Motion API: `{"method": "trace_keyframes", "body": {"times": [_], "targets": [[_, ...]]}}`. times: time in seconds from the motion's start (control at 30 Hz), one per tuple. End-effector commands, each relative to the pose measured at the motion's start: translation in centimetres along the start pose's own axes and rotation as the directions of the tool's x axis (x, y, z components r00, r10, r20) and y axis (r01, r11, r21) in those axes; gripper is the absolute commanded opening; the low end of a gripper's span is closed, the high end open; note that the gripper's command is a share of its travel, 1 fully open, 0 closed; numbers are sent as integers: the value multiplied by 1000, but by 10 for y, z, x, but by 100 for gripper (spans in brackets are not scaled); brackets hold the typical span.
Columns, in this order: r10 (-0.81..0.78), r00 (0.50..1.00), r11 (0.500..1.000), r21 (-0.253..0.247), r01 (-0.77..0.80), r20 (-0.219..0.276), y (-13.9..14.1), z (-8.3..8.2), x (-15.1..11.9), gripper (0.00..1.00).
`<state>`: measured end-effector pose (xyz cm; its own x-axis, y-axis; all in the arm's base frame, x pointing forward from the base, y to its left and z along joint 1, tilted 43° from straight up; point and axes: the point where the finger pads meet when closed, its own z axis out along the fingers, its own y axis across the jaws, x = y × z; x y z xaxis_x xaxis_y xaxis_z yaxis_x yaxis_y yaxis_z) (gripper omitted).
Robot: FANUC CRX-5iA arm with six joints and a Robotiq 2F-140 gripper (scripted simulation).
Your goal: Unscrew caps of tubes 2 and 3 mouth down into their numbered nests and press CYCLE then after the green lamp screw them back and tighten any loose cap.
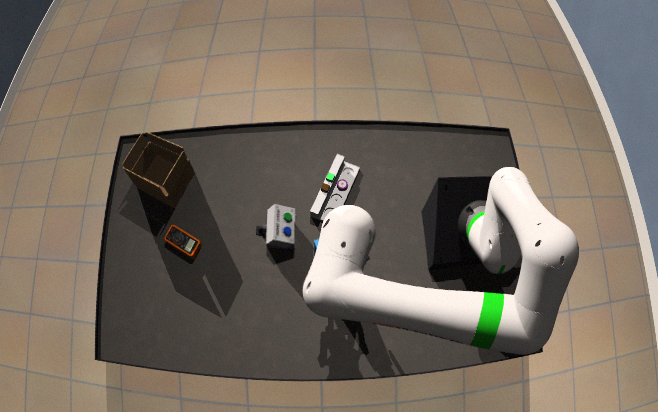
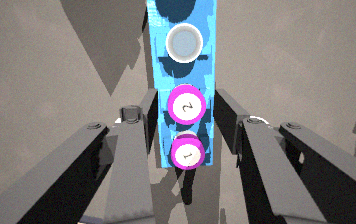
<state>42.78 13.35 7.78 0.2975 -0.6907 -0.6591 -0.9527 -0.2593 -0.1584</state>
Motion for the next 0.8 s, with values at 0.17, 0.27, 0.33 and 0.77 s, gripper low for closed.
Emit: {"method": "trace_keyframes", "body": {"times": [0.17,0.27,0.33,0.77], "targets": [[-296,955,955,6,296,4,0,-1,0,41],[-409,913,913,7,409,4,0,-1,0,41],[-432,902,902,7,432,3,0,-1,0,41],[-431,902,902,7,431,3,0,-1,0,30]]}}
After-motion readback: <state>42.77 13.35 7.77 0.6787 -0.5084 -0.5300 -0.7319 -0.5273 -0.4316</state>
